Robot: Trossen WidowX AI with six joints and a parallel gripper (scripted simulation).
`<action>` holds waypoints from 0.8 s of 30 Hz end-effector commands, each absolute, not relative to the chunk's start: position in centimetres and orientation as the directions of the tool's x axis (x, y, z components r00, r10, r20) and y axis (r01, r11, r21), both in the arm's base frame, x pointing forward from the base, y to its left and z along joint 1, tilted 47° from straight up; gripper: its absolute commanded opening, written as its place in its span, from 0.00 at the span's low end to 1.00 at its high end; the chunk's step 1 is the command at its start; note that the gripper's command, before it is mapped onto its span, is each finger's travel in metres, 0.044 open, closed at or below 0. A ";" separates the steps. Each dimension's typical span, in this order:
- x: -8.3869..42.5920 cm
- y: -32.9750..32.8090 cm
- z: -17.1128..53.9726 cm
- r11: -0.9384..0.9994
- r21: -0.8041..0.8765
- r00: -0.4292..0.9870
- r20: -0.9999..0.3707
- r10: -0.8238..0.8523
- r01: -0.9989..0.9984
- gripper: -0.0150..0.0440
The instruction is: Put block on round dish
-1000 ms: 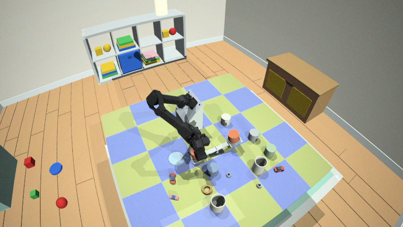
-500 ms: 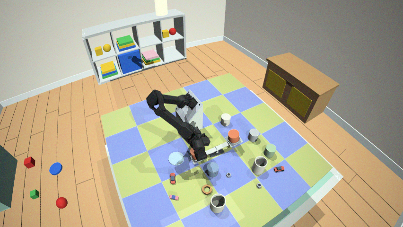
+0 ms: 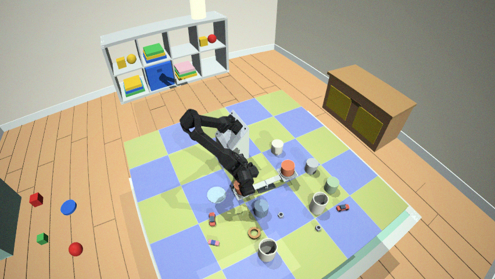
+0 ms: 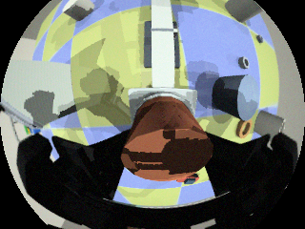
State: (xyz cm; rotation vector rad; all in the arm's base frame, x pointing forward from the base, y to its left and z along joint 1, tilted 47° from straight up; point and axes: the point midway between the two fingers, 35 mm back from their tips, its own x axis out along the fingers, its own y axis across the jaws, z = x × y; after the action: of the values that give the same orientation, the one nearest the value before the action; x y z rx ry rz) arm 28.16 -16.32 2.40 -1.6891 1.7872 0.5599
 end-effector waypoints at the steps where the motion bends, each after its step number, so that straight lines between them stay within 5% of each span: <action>1: 28.5 -15.6 2.8 0.090 -0.113 0.012 -0.687 -0.727 -0.990 0.25; 24: 28.8 -13.5 4.6 0.091 -0.112 0.012 -0.692 -0.722 -0.989 0.25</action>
State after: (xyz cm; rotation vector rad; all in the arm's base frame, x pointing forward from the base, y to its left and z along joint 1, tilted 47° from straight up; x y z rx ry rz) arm 28.37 -14.02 4.10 -1.6842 1.7869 0.5740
